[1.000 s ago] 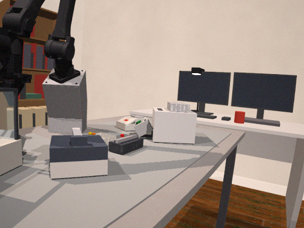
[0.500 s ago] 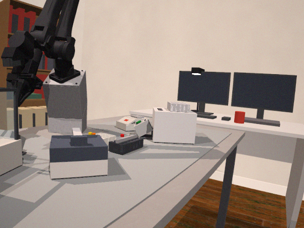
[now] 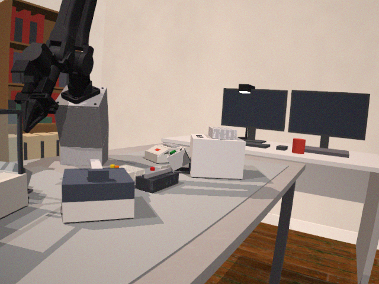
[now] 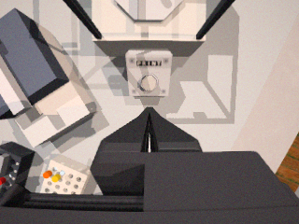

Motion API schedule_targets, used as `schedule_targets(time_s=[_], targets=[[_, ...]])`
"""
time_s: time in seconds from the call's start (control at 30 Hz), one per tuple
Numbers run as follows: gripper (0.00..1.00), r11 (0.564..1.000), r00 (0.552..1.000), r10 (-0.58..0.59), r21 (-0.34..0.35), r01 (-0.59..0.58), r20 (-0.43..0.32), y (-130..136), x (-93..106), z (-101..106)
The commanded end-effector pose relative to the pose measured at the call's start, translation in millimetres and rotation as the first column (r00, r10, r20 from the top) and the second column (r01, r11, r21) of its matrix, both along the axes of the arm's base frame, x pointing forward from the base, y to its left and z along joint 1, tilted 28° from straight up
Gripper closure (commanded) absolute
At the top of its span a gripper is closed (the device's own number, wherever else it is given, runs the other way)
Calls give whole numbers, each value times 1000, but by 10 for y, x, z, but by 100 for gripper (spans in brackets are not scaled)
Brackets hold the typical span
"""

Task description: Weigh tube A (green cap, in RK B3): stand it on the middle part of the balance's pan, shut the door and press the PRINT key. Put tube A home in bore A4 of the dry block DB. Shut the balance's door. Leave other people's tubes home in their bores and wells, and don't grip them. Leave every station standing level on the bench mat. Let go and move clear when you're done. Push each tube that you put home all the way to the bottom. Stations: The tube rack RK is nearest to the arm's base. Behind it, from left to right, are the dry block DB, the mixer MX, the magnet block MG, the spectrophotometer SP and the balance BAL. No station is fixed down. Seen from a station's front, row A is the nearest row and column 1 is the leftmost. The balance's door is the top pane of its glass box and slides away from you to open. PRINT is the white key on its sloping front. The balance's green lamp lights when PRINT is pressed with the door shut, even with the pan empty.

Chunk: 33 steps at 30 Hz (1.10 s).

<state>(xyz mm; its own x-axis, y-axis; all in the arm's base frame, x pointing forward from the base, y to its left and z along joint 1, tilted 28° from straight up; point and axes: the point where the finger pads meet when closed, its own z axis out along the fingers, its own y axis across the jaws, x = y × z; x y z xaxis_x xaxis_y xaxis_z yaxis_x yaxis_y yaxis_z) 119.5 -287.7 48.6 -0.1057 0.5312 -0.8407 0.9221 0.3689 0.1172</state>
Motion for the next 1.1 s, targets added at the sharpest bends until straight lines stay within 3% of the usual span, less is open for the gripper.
schedule_targets(time_s=[0.0,0.4,1.07], targets=[[100,1000,1000,2,-20,-2,19,34,30,36],[100,1000,1000,2,-18,-2,18,-57,69,38],[100,1000,1000,2,-7,-2,14,-237,166,-180]])
